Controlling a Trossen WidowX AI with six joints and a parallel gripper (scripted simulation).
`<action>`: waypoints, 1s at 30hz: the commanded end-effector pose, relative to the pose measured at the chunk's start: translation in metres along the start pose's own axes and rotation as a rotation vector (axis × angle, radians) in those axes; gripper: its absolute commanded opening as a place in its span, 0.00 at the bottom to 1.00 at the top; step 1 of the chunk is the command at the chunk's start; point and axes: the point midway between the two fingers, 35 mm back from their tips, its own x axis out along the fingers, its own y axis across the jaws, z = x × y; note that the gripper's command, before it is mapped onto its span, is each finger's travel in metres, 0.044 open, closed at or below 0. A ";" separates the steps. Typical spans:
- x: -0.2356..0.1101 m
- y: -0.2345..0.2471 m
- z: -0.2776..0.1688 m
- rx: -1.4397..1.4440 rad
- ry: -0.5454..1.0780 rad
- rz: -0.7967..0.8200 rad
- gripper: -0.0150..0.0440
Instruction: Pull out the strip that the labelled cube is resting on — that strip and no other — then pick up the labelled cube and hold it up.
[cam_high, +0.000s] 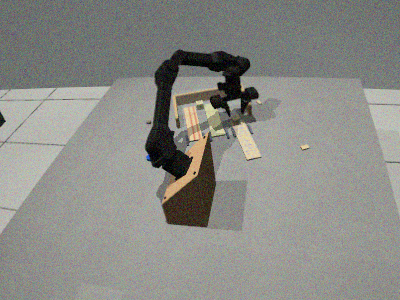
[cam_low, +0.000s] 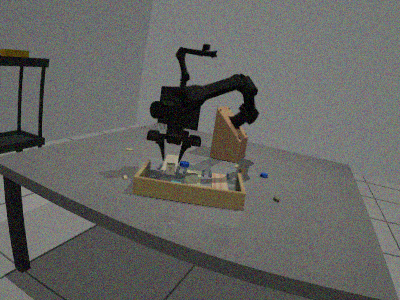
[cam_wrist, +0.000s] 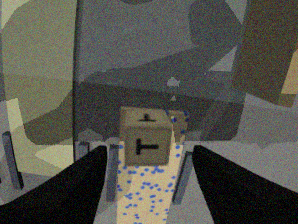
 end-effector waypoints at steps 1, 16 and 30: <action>0.010 0.000 -0.002 0.009 0.001 0.008 0.68; 0.034 0.002 -0.003 0.009 0.000 0.010 0.68; 0.033 0.001 -0.002 0.003 0.003 0.006 0.45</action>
